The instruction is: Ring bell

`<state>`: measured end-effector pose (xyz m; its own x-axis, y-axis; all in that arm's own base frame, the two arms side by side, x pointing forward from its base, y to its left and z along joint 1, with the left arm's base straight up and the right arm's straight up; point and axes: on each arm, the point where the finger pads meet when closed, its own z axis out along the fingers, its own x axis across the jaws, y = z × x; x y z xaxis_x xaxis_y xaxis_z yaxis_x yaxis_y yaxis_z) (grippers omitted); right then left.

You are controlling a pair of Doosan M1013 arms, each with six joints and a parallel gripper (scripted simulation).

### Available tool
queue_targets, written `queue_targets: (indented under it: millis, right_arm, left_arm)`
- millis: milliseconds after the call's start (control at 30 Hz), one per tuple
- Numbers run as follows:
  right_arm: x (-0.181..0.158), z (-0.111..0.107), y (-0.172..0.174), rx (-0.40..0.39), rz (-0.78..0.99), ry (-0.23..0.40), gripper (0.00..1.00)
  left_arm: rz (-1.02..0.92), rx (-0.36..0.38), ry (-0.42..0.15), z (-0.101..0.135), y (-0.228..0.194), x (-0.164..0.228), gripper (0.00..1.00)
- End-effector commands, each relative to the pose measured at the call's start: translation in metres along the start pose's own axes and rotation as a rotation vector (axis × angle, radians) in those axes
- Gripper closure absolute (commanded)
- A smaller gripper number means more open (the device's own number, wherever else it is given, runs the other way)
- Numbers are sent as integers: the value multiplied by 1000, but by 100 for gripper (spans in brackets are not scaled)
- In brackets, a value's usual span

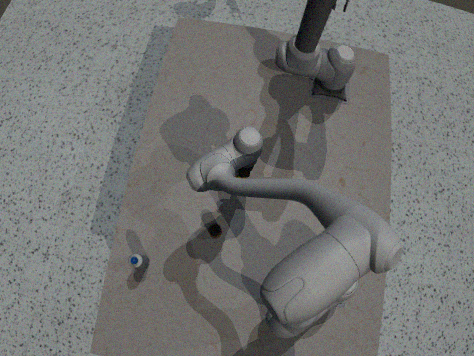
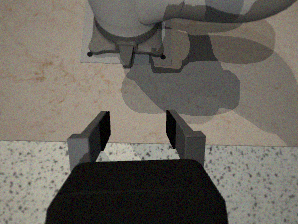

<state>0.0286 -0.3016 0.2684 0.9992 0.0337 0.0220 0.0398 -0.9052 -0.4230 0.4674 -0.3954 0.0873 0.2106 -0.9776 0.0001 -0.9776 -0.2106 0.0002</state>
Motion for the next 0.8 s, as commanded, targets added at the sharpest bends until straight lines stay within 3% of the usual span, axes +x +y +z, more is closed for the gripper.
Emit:
queue_targets:
  millis: [0,767]
  right_arm:
    - [0,-1,0,-1,0,1,0]
    - [0,-1,0,-1,0,1,0]
  left_arm:
    - [0,1,1,2,0,0,83]
    - [0,1,1,5,0,0,83]
